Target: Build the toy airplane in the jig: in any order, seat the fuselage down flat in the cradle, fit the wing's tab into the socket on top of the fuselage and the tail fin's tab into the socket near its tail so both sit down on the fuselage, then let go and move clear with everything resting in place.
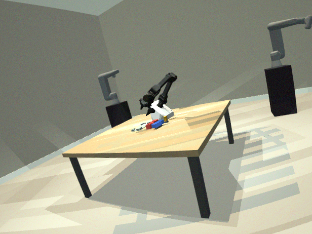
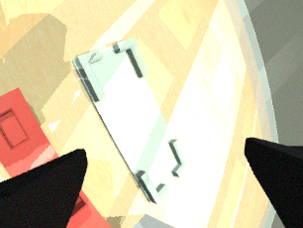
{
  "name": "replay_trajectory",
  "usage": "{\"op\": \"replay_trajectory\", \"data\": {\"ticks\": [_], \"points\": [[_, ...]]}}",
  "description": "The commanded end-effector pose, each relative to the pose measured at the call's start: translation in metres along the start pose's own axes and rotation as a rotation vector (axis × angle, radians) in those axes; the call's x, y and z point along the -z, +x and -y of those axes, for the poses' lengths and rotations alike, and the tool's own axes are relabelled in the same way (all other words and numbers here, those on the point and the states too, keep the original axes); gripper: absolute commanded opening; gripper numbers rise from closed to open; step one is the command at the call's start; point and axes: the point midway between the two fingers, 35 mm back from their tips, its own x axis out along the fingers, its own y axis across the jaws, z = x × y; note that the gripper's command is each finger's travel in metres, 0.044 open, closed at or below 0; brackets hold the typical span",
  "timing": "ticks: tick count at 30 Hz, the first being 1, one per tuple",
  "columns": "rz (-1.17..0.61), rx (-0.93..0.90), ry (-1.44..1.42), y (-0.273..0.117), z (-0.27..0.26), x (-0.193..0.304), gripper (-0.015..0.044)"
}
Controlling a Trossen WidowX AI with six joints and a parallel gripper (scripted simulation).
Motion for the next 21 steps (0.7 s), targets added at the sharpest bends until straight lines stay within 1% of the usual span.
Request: {"op": "replay_trajectory", "data": {"ticks": [1,18,19,21], "points": [[-0.132,-0.793,-0.332,-0.012,-0.021,0.023,0.0440],[-0.132,-0.793,-0.332,-0.012,-0.021,0.023,0.0440],[-0.132,-0.793,-0.332,-0.010,-0.023,0.024,0.0440],[-0.132,-0.792,-0.332,0.007,-0.039,0.029,0.0440]]}}
